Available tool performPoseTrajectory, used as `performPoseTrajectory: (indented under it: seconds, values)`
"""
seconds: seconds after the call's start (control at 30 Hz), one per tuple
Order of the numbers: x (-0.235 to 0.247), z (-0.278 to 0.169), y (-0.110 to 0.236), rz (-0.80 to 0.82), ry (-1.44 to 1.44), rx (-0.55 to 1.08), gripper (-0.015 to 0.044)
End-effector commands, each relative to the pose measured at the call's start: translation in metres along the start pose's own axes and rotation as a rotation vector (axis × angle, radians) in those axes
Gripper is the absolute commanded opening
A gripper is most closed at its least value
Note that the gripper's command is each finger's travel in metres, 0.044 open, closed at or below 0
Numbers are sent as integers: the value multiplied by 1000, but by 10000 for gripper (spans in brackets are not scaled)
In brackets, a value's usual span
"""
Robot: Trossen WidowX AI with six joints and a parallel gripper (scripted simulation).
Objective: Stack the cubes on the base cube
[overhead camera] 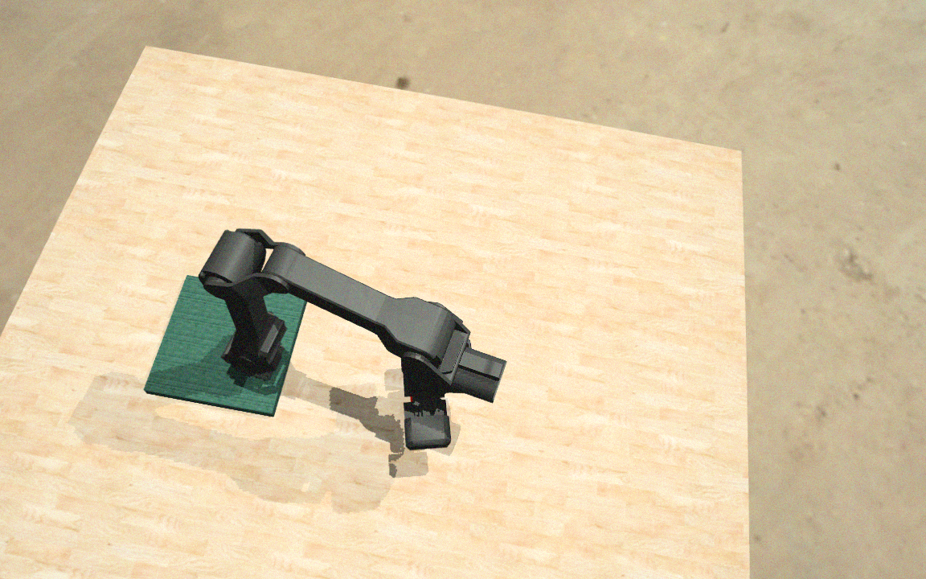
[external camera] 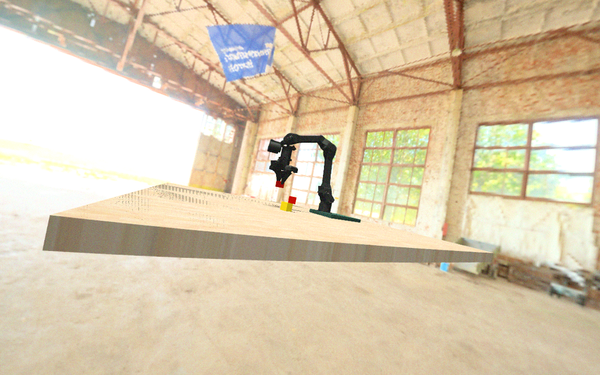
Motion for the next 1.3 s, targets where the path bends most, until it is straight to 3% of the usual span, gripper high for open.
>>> performPoseTrajectory:
  seconds: [0.0,1.27]
  values:
    - [8,9,-1,-1,-55,1,105]
    - [108,72,-3,15,-597,2,105]
Point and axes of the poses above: the point midway between the two fingers, 35 mm back from their tips, its own y axis back along the fingers, its own x axis across the jaws, z = x × y, the point moved 9 cm from there along y, back along the fingers, and after that the axes turned 9 degrees about y, right-handed, at the moved point
